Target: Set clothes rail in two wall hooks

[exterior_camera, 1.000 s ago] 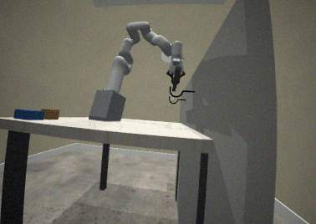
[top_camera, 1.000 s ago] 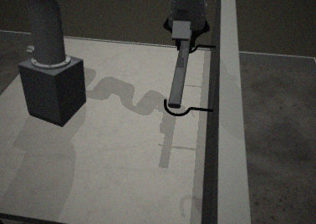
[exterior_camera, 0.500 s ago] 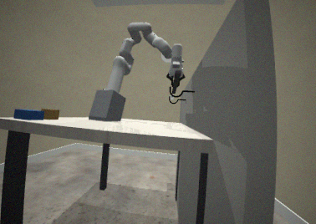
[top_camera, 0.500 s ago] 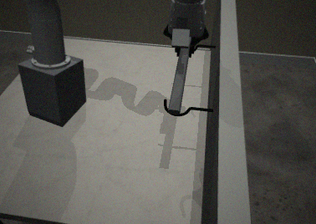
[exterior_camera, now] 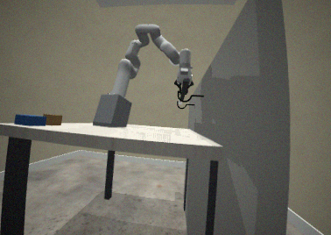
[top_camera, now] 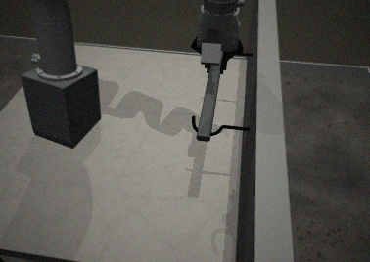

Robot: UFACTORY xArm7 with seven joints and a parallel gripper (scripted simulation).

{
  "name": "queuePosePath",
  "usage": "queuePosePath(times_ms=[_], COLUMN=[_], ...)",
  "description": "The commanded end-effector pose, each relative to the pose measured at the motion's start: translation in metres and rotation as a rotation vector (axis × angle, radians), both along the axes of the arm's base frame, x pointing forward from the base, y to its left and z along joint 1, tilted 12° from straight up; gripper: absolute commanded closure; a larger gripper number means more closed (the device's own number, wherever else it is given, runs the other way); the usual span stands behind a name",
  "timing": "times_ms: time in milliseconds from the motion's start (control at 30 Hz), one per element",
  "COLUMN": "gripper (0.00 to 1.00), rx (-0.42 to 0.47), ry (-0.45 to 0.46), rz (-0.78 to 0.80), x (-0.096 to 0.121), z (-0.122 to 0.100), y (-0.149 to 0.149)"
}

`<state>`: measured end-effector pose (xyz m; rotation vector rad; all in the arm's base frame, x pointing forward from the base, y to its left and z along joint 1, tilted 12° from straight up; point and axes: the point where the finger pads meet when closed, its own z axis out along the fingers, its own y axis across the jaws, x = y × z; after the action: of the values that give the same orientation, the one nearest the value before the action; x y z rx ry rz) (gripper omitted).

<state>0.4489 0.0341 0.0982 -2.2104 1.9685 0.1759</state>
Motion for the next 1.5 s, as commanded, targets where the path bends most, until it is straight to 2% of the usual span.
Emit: queuePosePath(times_ms=[0,900,1467], gripper=[1.00,1.00,1.00], rx=[0.000,0.000,0.000], ry=[-0.004,-0.004,-0.004], rz=[-0.001,-0.001,-0.001], x=[0.002,0.003,0.003], z=[-0.006,-0.046,-0.046], y=[0.001,0.010,0.010])
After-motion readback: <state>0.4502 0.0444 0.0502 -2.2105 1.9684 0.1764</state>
